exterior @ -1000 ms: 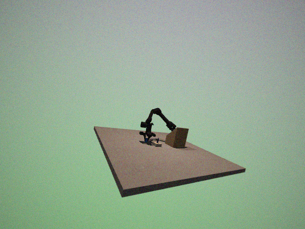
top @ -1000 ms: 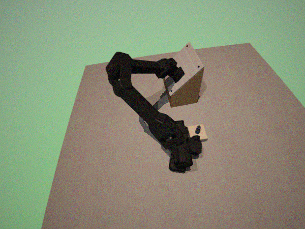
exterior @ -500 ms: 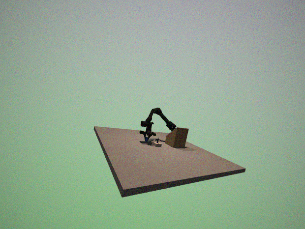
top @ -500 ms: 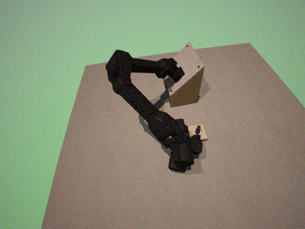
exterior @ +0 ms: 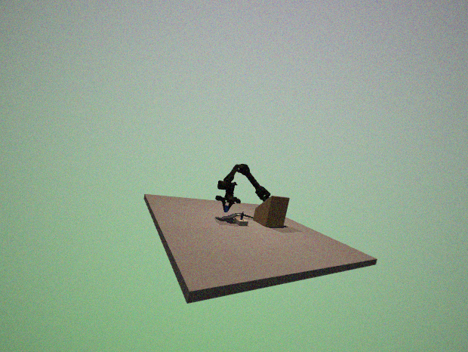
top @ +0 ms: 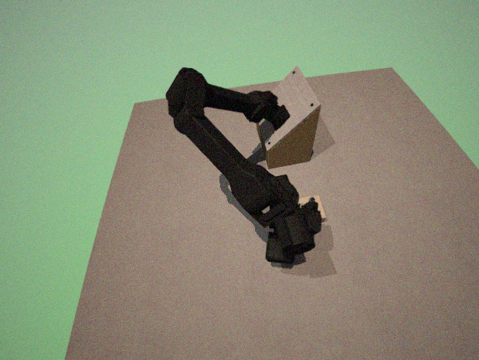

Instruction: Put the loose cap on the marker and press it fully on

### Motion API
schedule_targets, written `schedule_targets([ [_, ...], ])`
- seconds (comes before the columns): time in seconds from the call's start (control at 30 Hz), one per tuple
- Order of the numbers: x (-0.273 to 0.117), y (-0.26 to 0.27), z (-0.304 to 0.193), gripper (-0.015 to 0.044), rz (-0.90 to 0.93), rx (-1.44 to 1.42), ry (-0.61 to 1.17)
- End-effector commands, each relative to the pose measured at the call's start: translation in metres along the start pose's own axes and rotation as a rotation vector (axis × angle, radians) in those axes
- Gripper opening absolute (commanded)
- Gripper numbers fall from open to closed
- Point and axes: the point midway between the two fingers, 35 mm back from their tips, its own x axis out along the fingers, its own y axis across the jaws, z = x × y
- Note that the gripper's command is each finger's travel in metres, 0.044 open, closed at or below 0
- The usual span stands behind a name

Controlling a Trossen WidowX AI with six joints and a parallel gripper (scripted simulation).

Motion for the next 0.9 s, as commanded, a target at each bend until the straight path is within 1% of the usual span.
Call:
schedule_targets([
  [0.0, -0.008, -0.001, -0.002, 0.0000, -0.005, 0.002, 0.005],
  [0.87, -0.043, 0.068, 0.064, 0.0000, 0.002, -0.003, -0.017],
])
